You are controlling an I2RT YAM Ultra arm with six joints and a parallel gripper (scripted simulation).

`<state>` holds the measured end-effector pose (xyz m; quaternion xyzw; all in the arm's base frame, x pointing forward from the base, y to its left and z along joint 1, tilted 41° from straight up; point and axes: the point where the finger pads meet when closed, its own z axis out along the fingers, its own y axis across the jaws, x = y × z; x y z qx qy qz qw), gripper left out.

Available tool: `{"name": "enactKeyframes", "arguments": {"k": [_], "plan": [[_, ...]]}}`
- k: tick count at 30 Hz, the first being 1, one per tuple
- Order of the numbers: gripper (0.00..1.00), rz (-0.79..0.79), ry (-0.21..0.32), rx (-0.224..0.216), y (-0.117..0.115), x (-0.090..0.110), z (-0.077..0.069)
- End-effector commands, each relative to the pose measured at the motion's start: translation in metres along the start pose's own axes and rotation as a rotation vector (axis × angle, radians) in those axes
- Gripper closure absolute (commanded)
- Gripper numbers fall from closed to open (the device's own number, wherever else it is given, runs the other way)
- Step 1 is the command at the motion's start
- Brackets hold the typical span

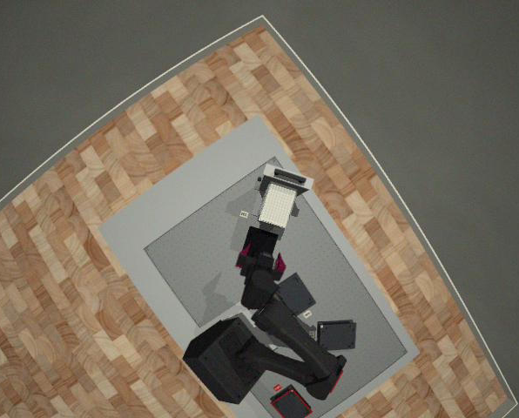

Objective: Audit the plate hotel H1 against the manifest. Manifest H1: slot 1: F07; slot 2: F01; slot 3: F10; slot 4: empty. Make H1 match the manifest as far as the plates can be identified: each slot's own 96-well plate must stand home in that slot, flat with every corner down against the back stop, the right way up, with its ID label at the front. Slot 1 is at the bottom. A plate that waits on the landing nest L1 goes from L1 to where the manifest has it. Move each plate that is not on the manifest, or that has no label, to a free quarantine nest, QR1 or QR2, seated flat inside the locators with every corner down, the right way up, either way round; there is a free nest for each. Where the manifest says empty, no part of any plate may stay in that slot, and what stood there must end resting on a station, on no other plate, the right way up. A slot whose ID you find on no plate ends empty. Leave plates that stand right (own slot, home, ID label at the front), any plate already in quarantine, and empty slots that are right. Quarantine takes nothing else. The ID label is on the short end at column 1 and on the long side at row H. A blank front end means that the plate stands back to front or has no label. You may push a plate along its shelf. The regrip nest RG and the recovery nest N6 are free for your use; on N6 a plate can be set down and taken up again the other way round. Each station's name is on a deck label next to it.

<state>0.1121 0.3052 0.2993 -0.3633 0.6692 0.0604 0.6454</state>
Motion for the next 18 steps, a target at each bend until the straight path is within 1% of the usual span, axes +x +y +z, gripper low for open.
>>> {"name": "enactKeyframes", "arguments": {"k": [1, 18], "plan": [[0.0, 0.014, -0.012, -0.008, 0.001, -0.002, 0.001], [0.0, 0.014, -0.012, -0.007, 0.001, 0.016, 0.019]]}}
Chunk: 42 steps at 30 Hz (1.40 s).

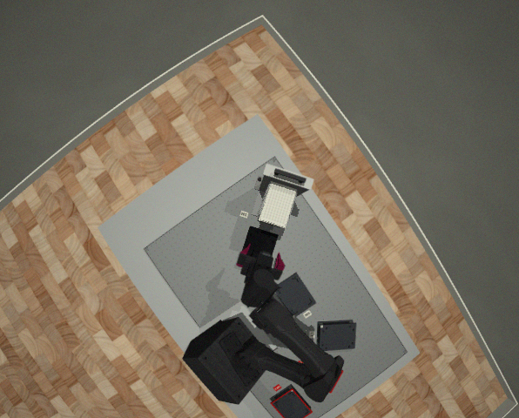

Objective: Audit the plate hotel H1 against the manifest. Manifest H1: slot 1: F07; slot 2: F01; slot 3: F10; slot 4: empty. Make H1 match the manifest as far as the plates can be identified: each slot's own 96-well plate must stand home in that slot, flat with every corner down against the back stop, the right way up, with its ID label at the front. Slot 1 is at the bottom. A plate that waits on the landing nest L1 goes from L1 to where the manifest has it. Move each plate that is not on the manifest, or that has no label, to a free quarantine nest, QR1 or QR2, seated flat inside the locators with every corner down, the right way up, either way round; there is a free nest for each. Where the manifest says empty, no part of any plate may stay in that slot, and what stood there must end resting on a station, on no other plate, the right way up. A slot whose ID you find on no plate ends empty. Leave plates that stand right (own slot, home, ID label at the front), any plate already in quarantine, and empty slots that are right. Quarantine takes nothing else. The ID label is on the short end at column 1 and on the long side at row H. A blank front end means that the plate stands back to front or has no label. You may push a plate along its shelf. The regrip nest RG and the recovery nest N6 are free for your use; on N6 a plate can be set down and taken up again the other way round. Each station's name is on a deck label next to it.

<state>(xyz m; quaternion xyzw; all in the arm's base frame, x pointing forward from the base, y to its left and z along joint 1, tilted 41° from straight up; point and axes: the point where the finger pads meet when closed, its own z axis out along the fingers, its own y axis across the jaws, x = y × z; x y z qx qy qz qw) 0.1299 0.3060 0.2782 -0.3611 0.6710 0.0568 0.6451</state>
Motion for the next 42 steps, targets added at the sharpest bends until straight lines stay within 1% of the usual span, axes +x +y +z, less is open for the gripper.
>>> {"name": "enactKeyframes", "arguments": {"k": [1, 19, 23, 25, 39, 42], "plan": [[0.0, 0.014, -0.018, -0.015, 0.002, -0.004, 0.001], [0.0, 0.014, -0.018, -0.015, 0.002, 0.015, 0.02], [0.0, 0.014, -0.019, -0.015, 0.002, 0.011, 0.026], [0.0, 0.014, -0.019, -0.015, 0.002, 0.011, 0.026], [0.0, 0.014, -0.019, -0.015, 0.003, -0.002, 0.045], [0.0, 0.014, -0.019, -0.015, 0.003, -0.002, 0.045]]}}
